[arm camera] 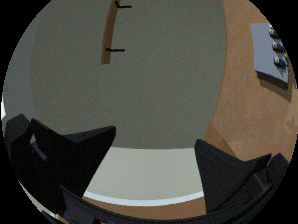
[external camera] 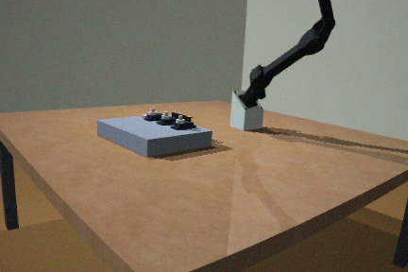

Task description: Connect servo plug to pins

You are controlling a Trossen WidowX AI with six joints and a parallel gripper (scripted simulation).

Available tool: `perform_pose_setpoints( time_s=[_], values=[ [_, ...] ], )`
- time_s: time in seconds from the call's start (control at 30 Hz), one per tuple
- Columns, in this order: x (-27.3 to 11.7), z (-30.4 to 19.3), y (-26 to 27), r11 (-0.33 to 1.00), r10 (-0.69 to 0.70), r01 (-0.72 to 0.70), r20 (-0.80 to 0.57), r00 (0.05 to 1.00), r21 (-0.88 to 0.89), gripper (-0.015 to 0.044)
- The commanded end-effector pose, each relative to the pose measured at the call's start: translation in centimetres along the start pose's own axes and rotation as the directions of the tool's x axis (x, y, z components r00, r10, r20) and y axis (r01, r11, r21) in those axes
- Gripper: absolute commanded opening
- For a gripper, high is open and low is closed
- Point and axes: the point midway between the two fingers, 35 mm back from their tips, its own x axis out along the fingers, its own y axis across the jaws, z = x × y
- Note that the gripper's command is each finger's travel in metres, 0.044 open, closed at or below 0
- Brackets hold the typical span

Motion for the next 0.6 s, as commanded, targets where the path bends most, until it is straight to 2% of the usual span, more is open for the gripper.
perform_pose_setpoints(
  time_s=[0.0, 0.33, 0.57],
  values=[
    [0.0, 0.0, 0.0, 1.0, 0.0, 0.0, 0.0, 1.0, -0.002, 0.0374],
    [0.8, 0.5, -0.7, 0.991, 0.004, -0.004, 0.0, 1.0, -0.133, 0.0115],
    [1.7, 1.2, -1.8, 0.955, 0.01, -0.009, 0.001, 1.0, -0.296, 0.0115]
  ],
)
